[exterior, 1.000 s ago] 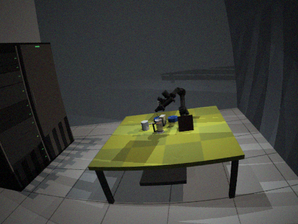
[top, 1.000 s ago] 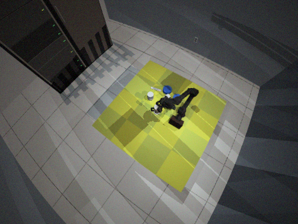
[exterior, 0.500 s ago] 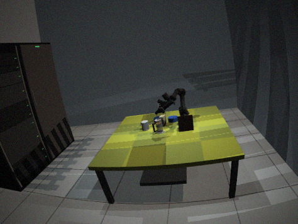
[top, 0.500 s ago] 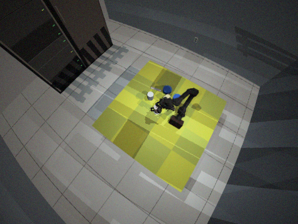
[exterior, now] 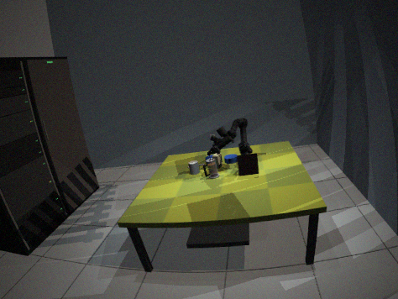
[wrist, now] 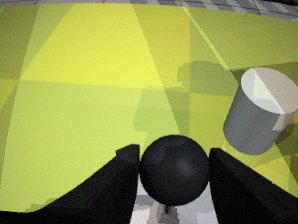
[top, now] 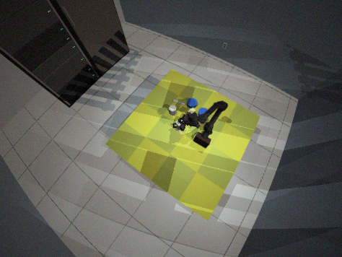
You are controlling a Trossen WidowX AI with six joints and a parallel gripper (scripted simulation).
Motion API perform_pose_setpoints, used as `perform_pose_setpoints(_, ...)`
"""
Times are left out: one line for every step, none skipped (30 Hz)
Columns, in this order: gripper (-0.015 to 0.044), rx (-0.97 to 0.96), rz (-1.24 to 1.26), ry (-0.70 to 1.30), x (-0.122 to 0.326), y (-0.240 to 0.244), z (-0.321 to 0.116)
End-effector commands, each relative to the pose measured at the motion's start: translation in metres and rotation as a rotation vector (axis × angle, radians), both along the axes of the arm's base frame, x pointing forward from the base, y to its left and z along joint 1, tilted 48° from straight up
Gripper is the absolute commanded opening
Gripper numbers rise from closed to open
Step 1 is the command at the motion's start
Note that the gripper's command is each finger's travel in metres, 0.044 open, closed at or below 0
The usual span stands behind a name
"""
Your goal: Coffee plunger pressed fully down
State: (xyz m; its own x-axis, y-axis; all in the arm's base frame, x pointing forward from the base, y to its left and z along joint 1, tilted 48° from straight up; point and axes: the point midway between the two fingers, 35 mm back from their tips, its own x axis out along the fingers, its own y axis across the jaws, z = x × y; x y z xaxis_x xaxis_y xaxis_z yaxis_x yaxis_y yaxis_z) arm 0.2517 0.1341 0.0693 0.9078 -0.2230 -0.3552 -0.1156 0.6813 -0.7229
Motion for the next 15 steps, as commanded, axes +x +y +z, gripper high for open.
perform_pose_setpoints(0.0122, -0.021, -0.003, 0.026, -0.0005, -0.0117, -0.0128)
perform_pose_setpoints(0.0122, -0.022, -0.003, 0.025, 0.0, -0.013, -0.0135)
perform_pose_setpoints(0.0122, -0.022, -0.002, 0.024, 0.0004, -0.0143, -0.0143)
perform_pose_setpoints(0.0122, -0.023, -0.002, 0.023, 0.001, -0.0157, -0.0149)
perform_pose_setpoints(0.0122, -0.023, -0.002, 0.023, 0.0016, -0.017, -0.0155)
perform_pose_setpoints(0.0122, -0.023, -0.002, 0.022, 0.0024, -0.018, -0.0159)
perform_pose_setpoints(0.0122, -0.024, -0.001, 0.021, 0.003, -0.0185, -0.016)
perform_pose_setpoints(0.0122, -0.024, -0.001, 0.021, 0.0037, -0.0187, -0.0159)
perform_pose_setpoints(0.0122, -0.024, -0.002, 0.021, 0.0043, -0.0186, -0.0158)
perform_pose_setpoints(0.0122, -0.024, -0.002, 0.021, 0.0047, -0.0185, -0.0157)
perform_pose_setpoints(0.0122, -0.024, -0.002, 0.02, 0.0051, -0.0183, -0.0156)
perform_pose_setpoints(0.0122, -0.024, -0.002, 0.02, 0.0054, -0.0181, -0.0155)
perform_pose_setpoints(0.0122, -0.024, -0.002, 0.02, 0.0057, -0.018, -0.0155)
perform_pose_setpoints(0.0122, -0.024, -0.002, 0.02, 0.006, -0.0178, -0.0155)
perform_pose_setpoints(0.0122, -0.024, -0.002, 0.02, 0.0062, -0.0177, -0.0155)
